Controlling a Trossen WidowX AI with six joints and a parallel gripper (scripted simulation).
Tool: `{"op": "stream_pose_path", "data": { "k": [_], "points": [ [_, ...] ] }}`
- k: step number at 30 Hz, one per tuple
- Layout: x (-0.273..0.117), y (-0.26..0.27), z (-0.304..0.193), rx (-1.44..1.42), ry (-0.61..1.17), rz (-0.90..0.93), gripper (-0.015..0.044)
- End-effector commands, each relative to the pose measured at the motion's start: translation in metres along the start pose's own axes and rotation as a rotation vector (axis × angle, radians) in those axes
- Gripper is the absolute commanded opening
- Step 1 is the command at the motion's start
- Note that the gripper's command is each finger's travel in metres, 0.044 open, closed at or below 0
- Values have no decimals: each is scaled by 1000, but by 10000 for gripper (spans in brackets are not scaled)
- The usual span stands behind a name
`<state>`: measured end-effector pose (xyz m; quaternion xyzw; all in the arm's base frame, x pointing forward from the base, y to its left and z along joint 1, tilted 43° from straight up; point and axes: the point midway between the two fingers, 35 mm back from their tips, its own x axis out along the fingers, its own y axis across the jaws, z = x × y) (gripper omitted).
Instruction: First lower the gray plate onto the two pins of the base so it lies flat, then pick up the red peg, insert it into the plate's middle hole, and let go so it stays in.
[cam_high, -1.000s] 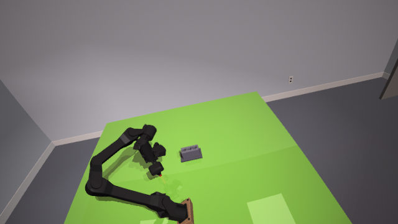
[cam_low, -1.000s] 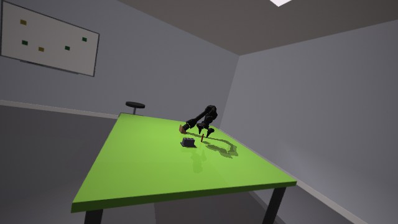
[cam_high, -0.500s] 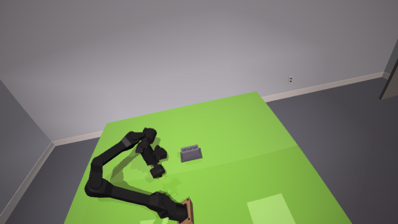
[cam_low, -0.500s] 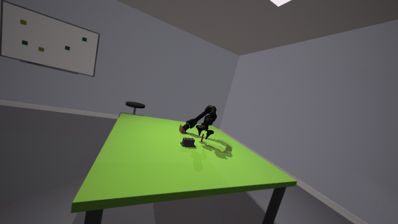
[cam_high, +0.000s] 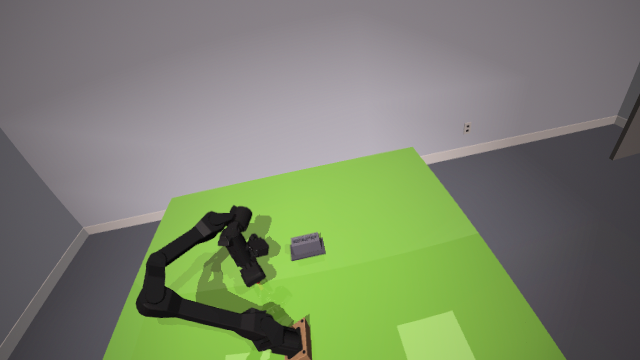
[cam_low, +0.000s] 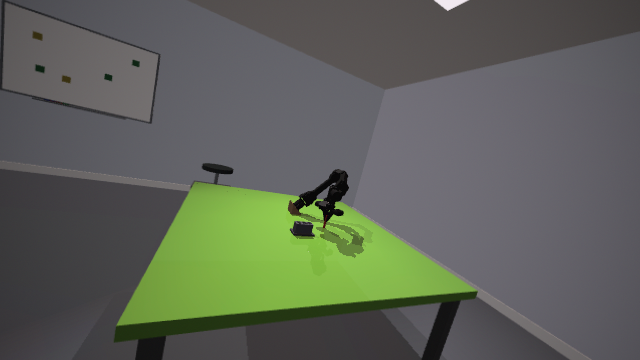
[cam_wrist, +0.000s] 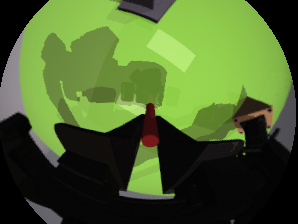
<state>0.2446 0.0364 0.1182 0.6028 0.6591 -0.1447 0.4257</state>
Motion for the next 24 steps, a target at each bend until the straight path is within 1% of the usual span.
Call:
{"op": "stream_pose_path", "data": {
  "k": [1,3,8,24],
  "points": [
    [0,0,0,4,2,2,13],
    [0,0,0,4,2,2,0],
    [-5,1,0,4,-3,6,0],
    [-55,4,3,4,-50,44,0]
  ]
}}
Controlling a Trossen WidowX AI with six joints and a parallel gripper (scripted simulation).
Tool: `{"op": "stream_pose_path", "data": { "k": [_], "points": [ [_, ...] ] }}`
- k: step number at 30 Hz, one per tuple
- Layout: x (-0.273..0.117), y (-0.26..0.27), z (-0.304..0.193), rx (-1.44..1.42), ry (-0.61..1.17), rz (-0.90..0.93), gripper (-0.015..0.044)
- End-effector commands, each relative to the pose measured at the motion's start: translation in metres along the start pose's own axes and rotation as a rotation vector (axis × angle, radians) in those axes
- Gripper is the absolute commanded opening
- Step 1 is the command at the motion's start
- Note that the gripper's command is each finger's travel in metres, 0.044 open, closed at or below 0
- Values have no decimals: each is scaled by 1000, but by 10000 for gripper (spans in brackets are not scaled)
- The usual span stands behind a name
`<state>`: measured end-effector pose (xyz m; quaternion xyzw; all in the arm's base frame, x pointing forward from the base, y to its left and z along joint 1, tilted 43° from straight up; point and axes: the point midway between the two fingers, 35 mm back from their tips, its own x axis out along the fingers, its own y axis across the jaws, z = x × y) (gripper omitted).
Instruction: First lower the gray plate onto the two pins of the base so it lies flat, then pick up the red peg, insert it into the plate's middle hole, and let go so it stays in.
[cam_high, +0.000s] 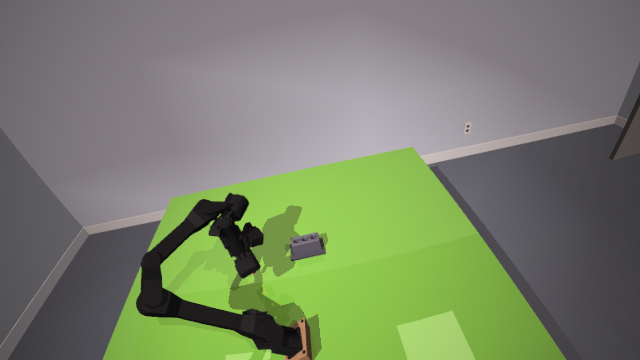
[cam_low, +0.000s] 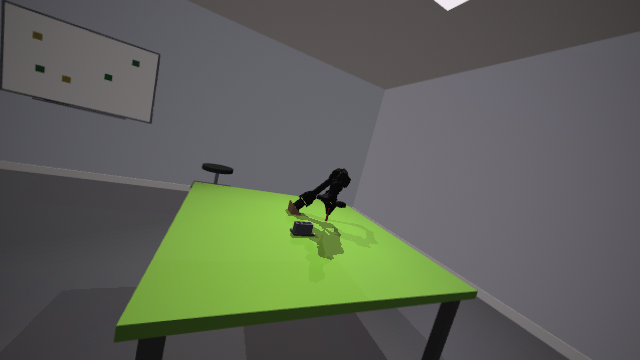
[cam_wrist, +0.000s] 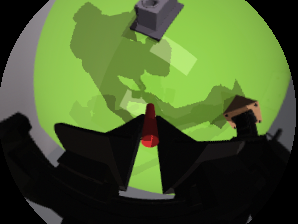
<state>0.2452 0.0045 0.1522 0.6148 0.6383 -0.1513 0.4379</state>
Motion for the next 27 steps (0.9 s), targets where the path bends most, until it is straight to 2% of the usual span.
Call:
{"op": "stream_pose_path", "data": {
  "k": [1,7,8,27],
  "points": [
    [-12,1,1,-6,-14,8,0],
    [-31,1,1,-6,-30,20,0],
    [-22,1,1,0,-19,15,0],
    [-29,17,52,-1,-14,-4,0]
  ]
}}
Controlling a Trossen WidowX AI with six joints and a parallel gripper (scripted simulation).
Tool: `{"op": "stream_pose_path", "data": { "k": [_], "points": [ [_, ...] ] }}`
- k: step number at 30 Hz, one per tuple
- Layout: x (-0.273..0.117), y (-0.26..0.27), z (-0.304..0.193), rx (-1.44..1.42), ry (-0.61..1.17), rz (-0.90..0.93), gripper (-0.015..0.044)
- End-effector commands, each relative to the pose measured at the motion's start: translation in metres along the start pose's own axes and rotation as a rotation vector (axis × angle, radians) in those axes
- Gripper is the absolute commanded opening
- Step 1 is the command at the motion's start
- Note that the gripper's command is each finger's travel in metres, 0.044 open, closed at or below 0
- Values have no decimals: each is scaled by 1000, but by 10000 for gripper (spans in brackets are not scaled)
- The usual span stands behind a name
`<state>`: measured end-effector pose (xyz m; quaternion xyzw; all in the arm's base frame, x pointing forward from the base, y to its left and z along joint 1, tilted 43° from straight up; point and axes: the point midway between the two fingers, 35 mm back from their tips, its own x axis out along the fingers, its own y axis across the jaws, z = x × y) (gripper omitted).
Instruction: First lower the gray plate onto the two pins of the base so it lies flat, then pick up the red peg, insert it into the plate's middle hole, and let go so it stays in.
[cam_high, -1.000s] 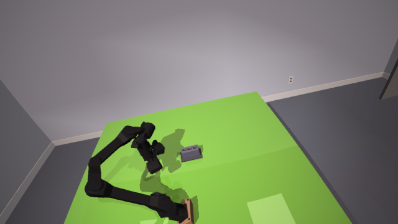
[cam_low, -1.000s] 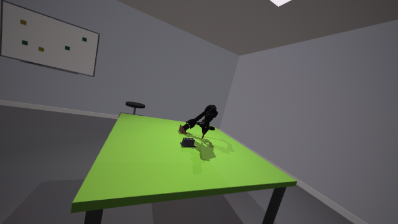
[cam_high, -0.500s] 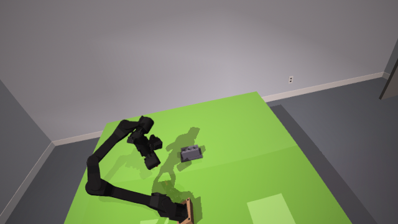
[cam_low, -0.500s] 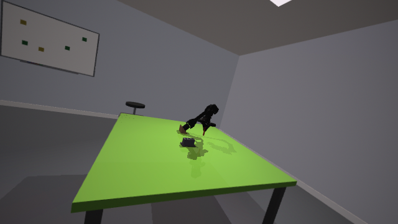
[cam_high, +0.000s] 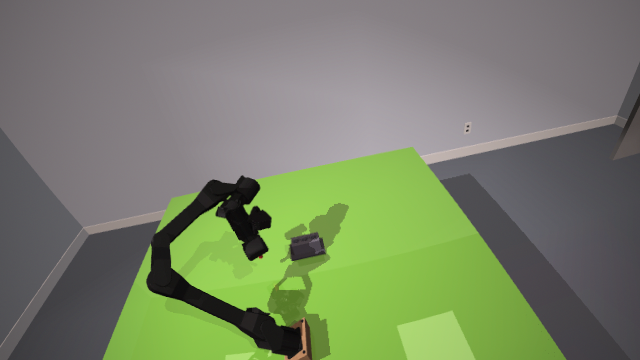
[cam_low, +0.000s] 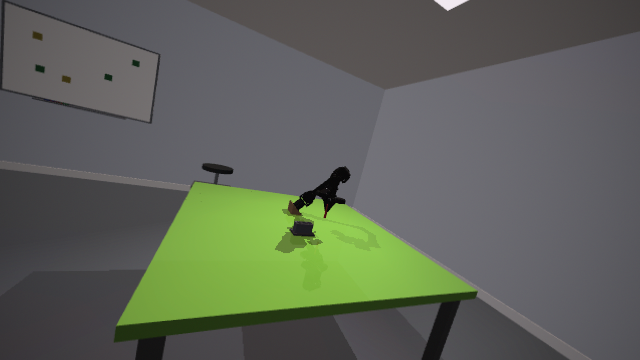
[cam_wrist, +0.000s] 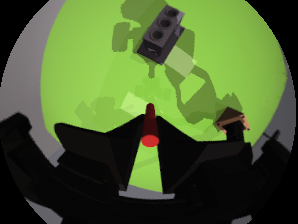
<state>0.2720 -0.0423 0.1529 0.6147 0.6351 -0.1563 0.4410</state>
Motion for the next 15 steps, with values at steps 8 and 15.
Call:
{"op": "stream_pose_path", "data": {
  "k": [8,15],
  "points": [
    [-2,5,33,-12,1,-13,0],
    [-1,7,55,-18,-2,-22,0]
  ]
}}
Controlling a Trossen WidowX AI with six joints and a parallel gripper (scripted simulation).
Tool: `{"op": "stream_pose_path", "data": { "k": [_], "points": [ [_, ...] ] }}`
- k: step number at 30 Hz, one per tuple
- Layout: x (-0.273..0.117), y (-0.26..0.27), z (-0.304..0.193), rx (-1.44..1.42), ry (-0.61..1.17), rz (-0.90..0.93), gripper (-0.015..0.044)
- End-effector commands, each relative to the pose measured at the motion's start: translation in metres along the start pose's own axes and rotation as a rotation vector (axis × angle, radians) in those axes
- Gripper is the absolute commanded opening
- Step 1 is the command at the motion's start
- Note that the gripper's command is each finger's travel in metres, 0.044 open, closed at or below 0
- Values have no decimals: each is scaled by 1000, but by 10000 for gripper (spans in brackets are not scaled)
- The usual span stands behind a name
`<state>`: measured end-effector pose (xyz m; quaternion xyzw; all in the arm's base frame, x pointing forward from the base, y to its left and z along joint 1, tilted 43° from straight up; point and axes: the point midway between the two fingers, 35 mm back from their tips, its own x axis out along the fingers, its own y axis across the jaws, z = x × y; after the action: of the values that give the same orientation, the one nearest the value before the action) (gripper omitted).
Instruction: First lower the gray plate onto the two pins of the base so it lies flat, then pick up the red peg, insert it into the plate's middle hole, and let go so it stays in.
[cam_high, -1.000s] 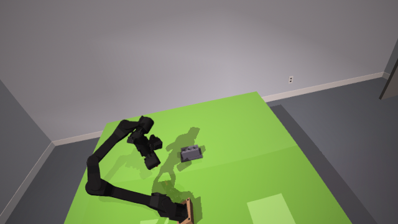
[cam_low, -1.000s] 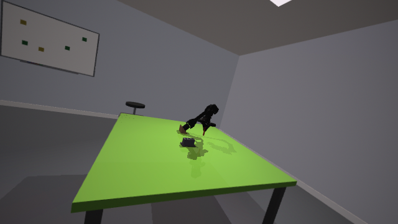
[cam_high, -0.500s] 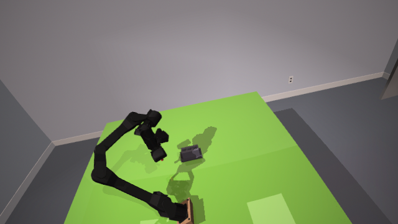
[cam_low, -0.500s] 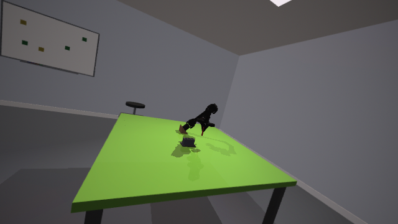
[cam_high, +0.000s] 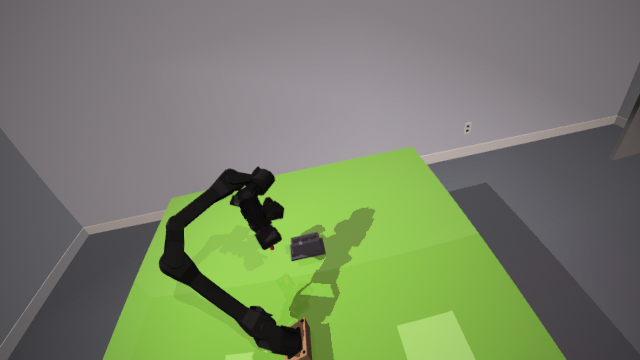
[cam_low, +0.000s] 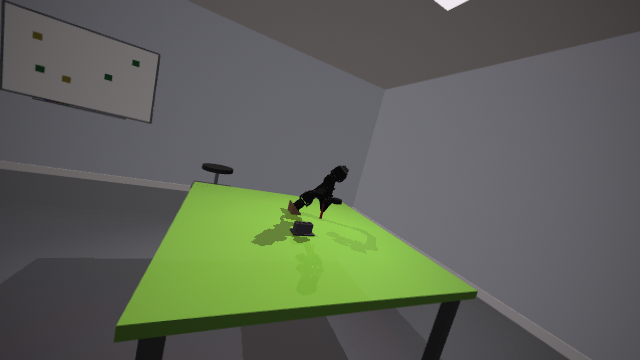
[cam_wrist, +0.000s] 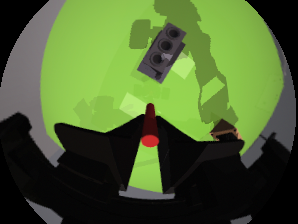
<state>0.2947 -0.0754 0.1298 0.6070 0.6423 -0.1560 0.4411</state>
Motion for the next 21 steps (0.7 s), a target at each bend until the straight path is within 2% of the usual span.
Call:
{"op": "stream_pose_path", "data": {
  "k": [1,21],
  "points": [
    [-1,0,13,-10,-7,-5,0],
    [4,-4,75,-5,16,-17,0]
  ]
}}
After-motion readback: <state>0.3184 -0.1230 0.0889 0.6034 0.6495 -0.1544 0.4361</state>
